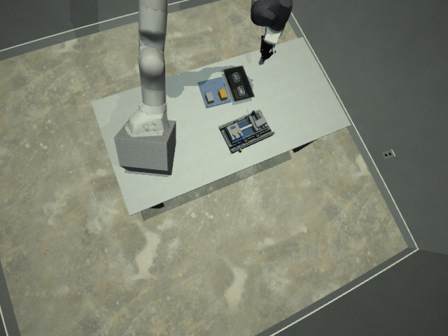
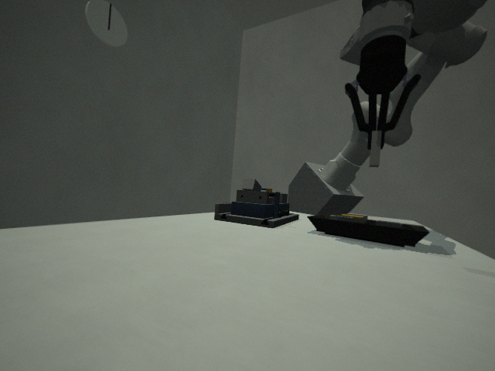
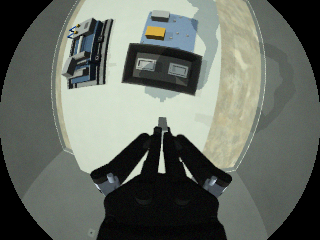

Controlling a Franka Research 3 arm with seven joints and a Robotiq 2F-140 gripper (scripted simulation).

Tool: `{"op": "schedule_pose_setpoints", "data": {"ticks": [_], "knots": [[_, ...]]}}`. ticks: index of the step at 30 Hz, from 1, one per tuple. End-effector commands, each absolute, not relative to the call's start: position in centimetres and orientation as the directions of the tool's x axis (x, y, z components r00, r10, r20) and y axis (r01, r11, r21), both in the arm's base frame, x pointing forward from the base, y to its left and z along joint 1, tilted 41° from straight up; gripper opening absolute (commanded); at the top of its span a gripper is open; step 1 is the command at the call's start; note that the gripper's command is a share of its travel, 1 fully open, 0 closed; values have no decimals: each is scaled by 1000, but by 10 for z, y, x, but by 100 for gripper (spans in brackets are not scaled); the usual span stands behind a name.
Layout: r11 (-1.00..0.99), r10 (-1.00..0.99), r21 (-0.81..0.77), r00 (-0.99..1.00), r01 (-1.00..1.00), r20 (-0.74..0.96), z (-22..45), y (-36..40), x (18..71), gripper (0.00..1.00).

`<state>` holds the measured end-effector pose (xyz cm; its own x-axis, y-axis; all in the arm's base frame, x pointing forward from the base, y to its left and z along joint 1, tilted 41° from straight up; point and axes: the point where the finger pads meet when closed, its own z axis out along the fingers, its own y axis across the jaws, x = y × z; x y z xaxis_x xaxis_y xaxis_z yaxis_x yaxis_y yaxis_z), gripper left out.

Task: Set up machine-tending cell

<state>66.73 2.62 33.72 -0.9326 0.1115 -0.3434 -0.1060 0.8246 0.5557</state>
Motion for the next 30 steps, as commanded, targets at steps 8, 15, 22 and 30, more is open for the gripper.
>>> {"op": "schedule_pose_setpoints", "data": {"ticks": [8, 15, 22, 30], "knots": [[822, 111, 560, -936, -102, -334, 350, 17, 659, 0], [822, 111, 560, -936, -102, -334, 352, 15, 658, 0], [821, 112, 561, -936, -101, -332, 329, -21, 667, 0], [821, 114, 563, -937, -99, -331, 280, -93, 677, 0]]}}
